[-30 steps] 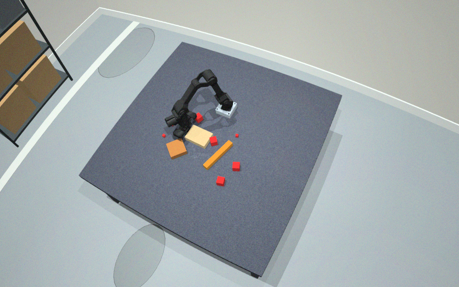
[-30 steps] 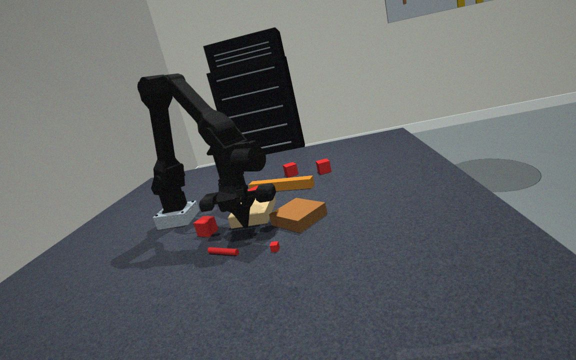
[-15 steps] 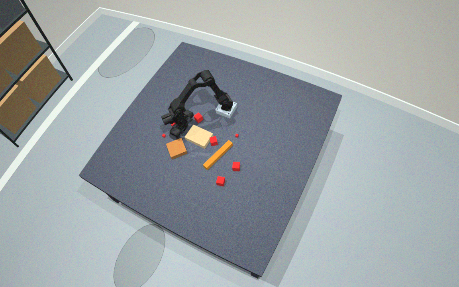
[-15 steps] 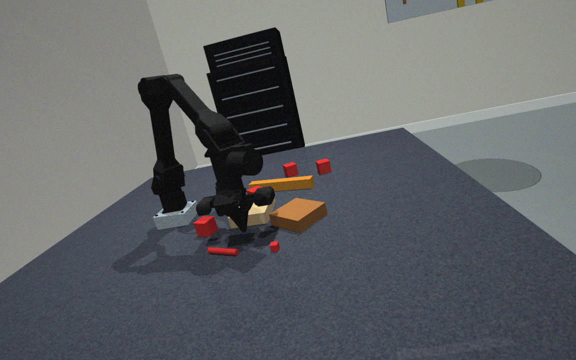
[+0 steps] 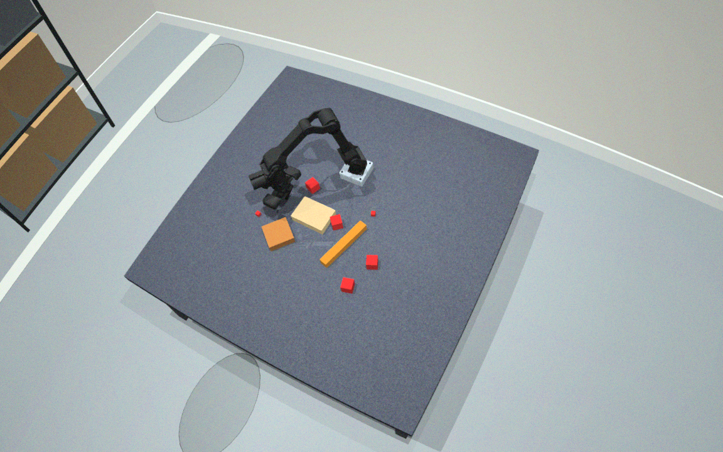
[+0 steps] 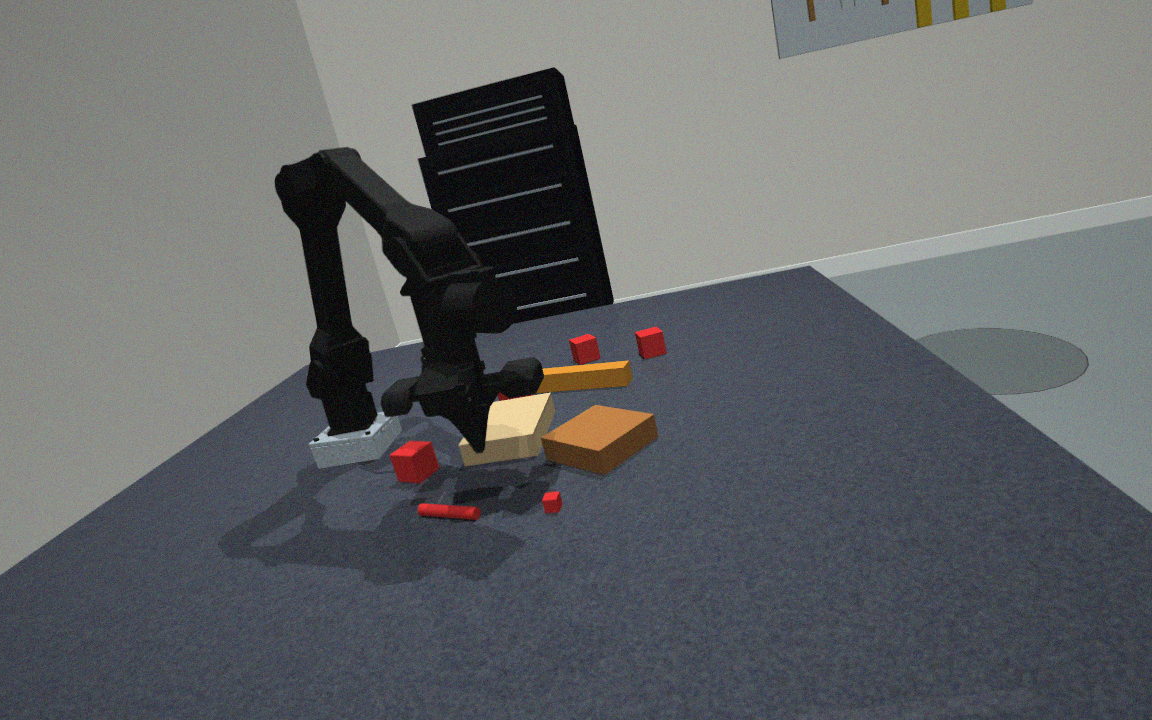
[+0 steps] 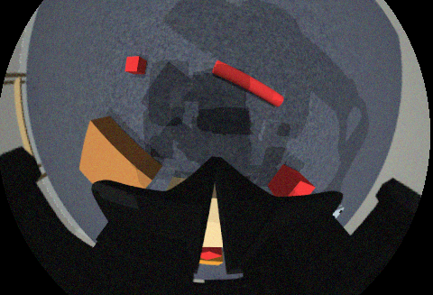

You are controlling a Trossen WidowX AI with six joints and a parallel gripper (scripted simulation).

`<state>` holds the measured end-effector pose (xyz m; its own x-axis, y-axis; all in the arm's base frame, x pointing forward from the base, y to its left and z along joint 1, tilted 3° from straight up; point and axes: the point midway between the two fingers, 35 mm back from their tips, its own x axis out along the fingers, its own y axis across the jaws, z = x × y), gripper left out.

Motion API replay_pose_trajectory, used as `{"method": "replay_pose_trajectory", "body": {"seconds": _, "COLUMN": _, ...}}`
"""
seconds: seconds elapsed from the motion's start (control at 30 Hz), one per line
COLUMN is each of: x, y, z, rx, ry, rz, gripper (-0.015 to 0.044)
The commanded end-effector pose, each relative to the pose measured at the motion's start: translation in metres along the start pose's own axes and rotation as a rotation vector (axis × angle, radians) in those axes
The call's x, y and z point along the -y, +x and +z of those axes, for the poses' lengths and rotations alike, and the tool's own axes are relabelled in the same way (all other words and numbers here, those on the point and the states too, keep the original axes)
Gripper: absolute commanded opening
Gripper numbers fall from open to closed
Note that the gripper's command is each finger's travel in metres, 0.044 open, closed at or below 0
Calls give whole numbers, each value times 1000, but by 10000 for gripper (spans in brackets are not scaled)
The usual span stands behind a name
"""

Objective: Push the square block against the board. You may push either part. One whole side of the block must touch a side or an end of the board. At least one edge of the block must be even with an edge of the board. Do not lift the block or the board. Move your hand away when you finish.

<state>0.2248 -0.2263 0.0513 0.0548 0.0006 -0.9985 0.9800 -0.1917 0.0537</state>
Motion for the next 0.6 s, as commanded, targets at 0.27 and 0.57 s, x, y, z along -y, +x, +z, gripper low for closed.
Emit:
{"method": "replay_pose_trajectory", "body": {"seconds": 0.27, "x": 0, "y": -21, "z": -23, "rx": 0, "ry": -162, "rz": 9, "gripper": 0}}
{"method": "replay_pose_trajectory", "body": {"seconds": 0.57, "x": 8, "y": -25, "z": -62, "rx": -2, "ry": -448, "rz": 9, "gripper": 0}}
